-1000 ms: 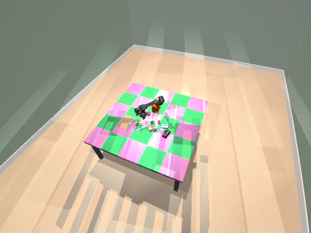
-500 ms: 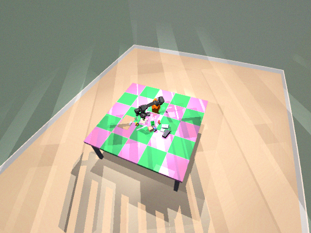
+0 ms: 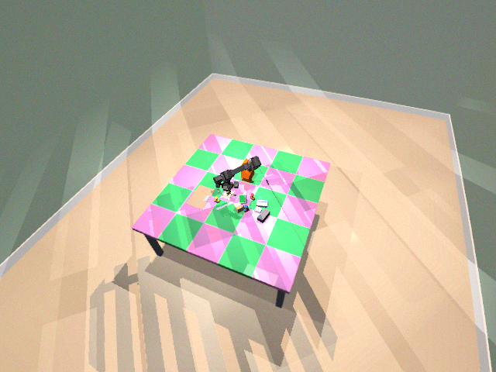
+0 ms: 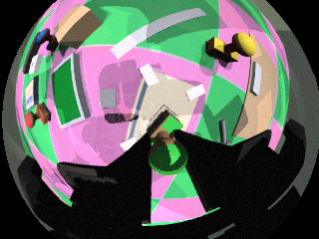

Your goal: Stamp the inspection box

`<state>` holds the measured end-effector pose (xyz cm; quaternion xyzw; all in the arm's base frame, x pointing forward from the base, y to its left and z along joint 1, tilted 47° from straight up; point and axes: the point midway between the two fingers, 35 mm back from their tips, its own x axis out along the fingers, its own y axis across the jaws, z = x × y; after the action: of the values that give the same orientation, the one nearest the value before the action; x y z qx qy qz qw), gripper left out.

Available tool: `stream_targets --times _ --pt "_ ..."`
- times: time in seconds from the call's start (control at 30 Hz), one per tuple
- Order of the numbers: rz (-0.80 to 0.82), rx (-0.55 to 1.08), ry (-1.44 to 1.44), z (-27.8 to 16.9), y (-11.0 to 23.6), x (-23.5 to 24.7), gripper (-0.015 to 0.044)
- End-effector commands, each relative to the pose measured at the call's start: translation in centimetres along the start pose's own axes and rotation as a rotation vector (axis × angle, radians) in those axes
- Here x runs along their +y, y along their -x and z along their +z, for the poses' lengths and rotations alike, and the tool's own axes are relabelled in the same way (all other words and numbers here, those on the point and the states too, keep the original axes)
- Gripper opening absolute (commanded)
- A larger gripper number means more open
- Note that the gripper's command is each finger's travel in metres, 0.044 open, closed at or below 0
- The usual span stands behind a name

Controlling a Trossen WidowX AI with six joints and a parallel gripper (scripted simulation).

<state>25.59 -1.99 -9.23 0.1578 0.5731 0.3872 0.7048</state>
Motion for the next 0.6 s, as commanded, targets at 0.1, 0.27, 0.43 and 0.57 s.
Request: stream_targets --times 0.1,0.27,0.43,0.57 --pt "0.004 -0.004 -0.006 -0.11 -0.45 0.1 0.0" --pt "0.004 -0.004 -0.006 -0.13 -0.68 0.13 0.0" --pt "0.003 -0.004 -0.006 -0.13 -0.74 0.13 0.0" --pt "0.002 -0.003 -0.006 -0.13 -0.81 0.14 0.0"
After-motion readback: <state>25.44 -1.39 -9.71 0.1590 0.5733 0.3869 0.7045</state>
